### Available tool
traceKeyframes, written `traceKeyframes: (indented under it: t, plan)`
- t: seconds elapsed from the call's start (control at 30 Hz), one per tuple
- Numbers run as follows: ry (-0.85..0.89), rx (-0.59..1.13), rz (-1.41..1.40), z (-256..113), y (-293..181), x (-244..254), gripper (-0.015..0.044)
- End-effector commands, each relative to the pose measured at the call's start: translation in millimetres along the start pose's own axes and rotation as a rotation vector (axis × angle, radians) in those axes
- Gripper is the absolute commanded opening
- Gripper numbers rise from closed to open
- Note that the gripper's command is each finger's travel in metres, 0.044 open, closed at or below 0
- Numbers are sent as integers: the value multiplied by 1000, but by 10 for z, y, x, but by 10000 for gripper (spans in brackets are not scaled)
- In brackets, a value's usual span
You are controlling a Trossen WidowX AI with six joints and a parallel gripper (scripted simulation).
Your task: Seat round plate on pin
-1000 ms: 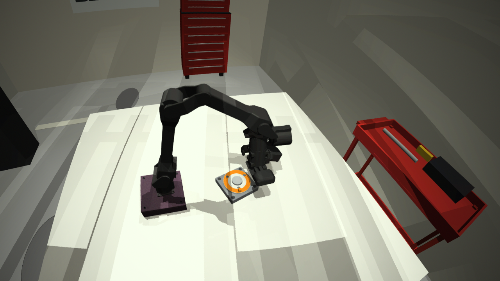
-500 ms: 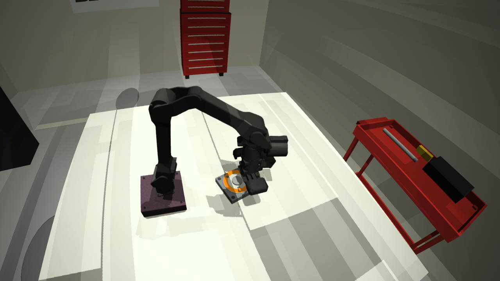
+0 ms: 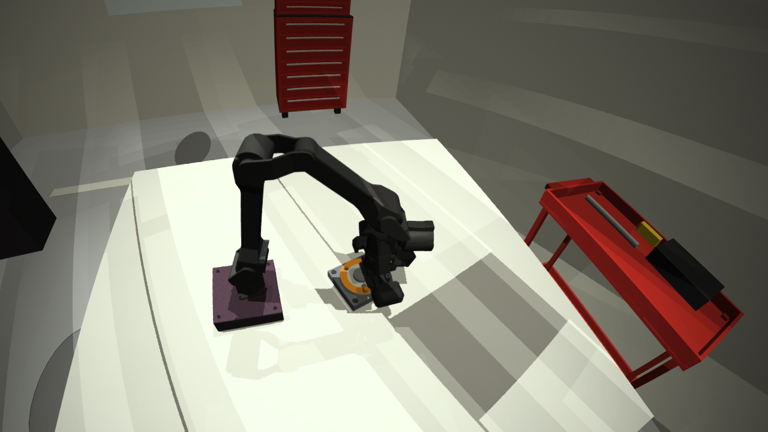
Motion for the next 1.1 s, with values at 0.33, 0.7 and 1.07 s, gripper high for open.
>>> traceKeyframes:
  t: [0.33,0.7,1.07]
  plan:
    - [5,3,-5,25,-183,15,0]
    - [5,3,-5,22,-233,27,0]
    - [5,4,-5,22,-275,44,0]
Point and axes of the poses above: the point midway between the two fingers, 35 mm back from their tips, its own z axis out along the fingers, its own x axis across the jaws, y = z × x, the point moved 3 cm from there along -z, back along the fingers, and after that the axes turned 7 degrees about -z, right-handed, at the moved point
